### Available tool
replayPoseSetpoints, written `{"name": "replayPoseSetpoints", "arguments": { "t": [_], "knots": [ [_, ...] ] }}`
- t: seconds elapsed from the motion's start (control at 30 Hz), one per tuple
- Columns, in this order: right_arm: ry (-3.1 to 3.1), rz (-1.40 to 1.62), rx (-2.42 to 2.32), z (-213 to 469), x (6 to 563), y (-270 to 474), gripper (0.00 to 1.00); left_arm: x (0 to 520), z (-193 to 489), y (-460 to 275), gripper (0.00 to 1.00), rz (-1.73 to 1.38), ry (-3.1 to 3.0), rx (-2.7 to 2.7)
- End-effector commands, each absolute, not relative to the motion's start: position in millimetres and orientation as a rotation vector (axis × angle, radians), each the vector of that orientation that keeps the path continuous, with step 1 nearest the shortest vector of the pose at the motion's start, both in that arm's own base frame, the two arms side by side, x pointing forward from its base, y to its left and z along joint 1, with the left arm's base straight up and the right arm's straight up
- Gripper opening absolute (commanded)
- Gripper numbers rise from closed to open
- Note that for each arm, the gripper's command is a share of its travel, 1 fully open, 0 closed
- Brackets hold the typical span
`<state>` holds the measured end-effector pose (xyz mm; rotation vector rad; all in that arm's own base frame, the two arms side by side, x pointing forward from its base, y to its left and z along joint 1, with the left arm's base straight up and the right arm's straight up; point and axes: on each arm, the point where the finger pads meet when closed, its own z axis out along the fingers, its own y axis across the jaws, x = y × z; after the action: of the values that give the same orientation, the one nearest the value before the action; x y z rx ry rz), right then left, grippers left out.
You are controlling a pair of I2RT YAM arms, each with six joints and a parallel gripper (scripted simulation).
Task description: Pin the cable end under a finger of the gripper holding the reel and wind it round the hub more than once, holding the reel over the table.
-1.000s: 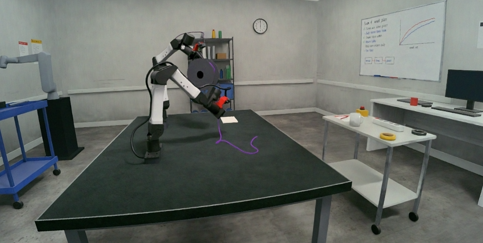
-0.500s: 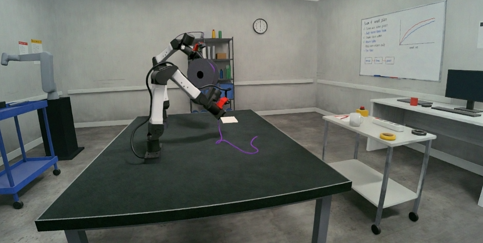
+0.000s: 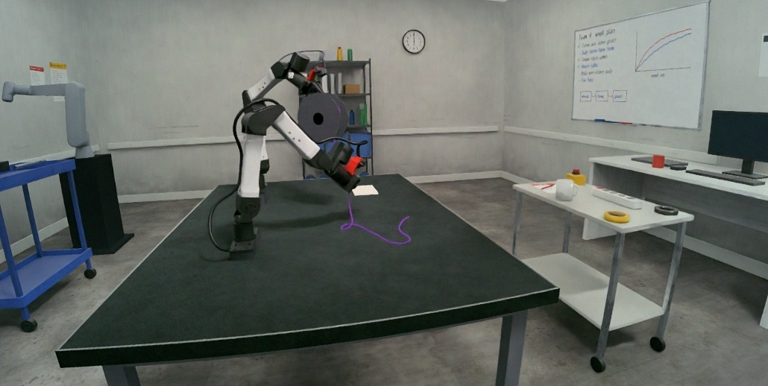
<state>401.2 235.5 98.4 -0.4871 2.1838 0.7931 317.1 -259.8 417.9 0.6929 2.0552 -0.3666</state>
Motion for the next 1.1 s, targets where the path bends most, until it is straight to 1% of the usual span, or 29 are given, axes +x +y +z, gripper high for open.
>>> {"name": "replayPoseSetpoints", "arguments": {
  "t": [0.0, 0.47, 1.07],
  "knots": [
    [2.149, 0.771, -0.562, 89, 402, 232, 0.00, 322, 440, -263, 0.00, -0.401, 1.988, 0.667],
    [2.003, 0.609, -0.855, 67, 409, 206, 0.00, 322, 440, -263, 0.00, -0.401, 1.988, 0.667],
    [1.950, 0.557, -0.949, 58, 410, 199, 0.00, 322, 440, -263, 0.00, -0.401, 1.988, 0.667]
  ]
}}
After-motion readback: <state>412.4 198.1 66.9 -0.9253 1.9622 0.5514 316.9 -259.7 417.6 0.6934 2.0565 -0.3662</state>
